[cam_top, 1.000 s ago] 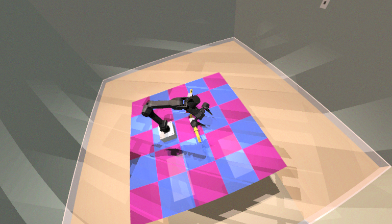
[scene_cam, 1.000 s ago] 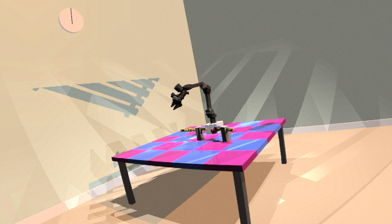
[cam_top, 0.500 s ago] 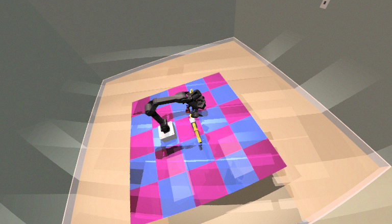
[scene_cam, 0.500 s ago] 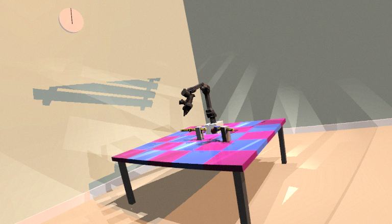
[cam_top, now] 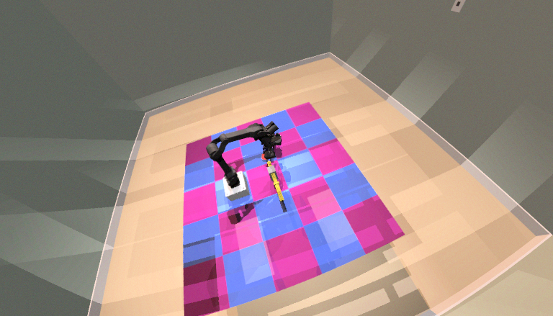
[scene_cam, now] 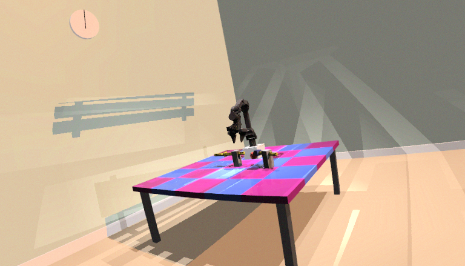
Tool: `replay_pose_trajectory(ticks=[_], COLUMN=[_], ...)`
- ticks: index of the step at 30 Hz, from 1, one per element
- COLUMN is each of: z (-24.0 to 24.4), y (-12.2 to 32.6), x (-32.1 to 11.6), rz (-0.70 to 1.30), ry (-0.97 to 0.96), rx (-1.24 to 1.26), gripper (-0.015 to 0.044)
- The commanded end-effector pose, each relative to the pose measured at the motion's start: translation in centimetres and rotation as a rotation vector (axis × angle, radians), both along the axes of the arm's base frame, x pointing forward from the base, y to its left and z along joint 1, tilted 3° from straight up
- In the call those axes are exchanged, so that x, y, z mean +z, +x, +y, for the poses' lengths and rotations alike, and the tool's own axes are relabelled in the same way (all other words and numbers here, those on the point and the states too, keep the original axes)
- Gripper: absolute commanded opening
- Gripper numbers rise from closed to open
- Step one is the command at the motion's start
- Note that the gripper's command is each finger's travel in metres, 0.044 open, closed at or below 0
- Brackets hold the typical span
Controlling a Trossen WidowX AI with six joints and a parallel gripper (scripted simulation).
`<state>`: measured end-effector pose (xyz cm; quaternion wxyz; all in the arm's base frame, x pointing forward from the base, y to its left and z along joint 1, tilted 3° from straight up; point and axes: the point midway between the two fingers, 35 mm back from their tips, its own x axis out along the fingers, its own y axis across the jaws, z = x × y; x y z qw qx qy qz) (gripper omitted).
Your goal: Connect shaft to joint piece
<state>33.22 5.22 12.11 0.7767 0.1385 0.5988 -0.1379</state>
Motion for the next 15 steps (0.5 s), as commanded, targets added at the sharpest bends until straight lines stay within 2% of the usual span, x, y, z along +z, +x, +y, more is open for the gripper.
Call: replay_pose_trajectory(ticks=[1,9,15], z=[2.8,6.9,7.2], y=[-2.1,-6.4,-6.8], x=[-1.7,-4.0,-4.2], rz=[0.095,0.257,0.27], ry=[0.004,-0.005,-0.006], rx=[0.113,0.306,0.321], gripper=[0.044,0.044,0.044])
